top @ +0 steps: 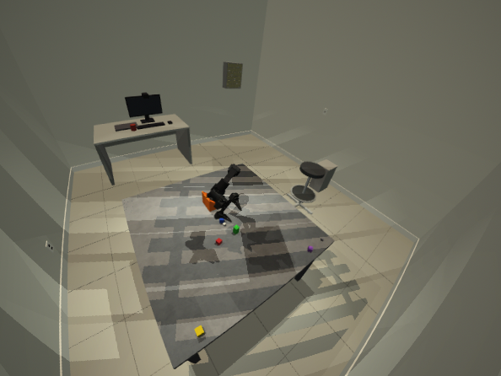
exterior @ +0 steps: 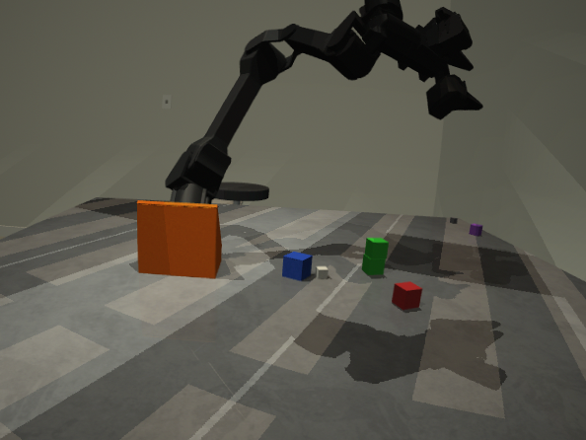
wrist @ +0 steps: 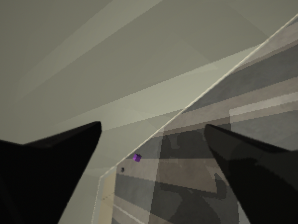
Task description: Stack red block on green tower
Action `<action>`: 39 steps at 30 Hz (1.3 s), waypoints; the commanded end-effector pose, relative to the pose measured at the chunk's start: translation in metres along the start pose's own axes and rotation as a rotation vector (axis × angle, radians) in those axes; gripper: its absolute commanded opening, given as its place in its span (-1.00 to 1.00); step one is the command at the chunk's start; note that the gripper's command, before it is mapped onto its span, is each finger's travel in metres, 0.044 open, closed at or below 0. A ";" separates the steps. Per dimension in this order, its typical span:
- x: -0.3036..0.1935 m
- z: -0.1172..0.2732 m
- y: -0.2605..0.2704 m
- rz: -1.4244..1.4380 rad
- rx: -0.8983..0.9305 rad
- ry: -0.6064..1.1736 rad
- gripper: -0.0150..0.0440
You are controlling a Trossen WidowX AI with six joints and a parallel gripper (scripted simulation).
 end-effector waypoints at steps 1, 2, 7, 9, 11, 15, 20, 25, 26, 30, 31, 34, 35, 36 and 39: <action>0.003 -0.013 -0.017 0.076 -0.065 -0.006 1.00; 0.003 -0.017 -0.022 0.093 -0.083 -0.003 1.00; 0.001 -0.031 -0.045 0.184 -0.175 0.025 1.00; -0.001 -0.036 -0.055 0.221 -0.214 0.044 1.00; -0.002 -0.040 -0.064 0.259 -0.253 0.064 1.00; -0.007 -0.046 -0.082 0.334 -0.329 0.118 1.00; -0.016 -0.052 -0.103 0.430 -0.418 0.212 1.00; -0.028 -0.054 -0.122 0.524 -0.492 0.337 1.00; -0.031 -0.055 -0.126 0.543 -0.505 0.366 1.00; -0.043 -0.054 -0.138 0.616 -0.543 0.490 1.00; -0.047 -0.054 -0.141 0.633 -0.550 0.524 1.00; -0.057 -0.052 -0.148 0.684 -0.563 0.630 1.00; -0.061 -0.052 -0.151 0.700 -0.564 0.667 1.00; -0.064 -0.051 -0.153 0.716 -0.564 0.704 1.00; -0.076 -0.048 -0.157 0.762 -0.554 0.821 1.00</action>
Point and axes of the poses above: the point midway between the two fingers, 35 mm back from their tips, its own z axis back along the fingers, its own y axis across the jaws, x = y × z, the point moved 5 cm from there along z, back along the fingers, and after that the axes turned 9 degrees about z, right-handed, at the moved point
